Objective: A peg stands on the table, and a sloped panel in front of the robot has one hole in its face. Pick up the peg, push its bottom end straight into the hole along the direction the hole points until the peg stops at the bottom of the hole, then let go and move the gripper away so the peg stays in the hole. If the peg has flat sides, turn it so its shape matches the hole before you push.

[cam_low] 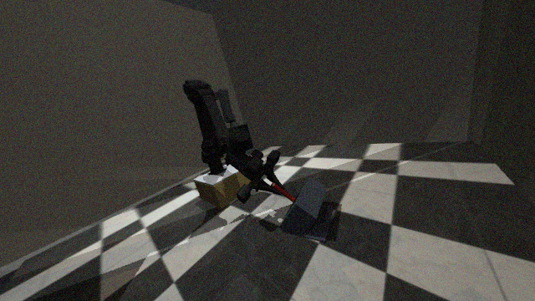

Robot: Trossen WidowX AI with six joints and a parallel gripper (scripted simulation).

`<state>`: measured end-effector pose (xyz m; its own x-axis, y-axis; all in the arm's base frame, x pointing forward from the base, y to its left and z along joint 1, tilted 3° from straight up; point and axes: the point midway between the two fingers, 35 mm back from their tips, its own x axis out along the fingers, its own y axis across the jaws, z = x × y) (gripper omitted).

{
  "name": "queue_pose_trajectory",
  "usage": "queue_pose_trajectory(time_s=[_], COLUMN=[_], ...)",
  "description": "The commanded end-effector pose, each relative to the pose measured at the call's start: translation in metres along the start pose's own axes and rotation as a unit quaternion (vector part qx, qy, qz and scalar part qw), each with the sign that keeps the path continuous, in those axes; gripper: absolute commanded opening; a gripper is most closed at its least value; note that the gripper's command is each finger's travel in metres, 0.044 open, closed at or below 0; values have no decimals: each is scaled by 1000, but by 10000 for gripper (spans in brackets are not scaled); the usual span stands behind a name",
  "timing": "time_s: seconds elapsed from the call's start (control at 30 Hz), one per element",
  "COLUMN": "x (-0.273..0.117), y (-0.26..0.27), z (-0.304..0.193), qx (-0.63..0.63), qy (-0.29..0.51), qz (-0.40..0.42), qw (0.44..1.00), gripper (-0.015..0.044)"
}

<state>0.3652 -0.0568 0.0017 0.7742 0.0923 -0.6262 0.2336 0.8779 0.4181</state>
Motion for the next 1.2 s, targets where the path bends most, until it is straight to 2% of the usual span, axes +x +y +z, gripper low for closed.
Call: queue_pose_trajectory(time_s=[0.0,1.17], x=[2,20], y=[0,0], z=[2,2], qx=[1,1], qy=[-3,-4], qz=[0,0], qw=[1000,1000], gripper=[0,0])
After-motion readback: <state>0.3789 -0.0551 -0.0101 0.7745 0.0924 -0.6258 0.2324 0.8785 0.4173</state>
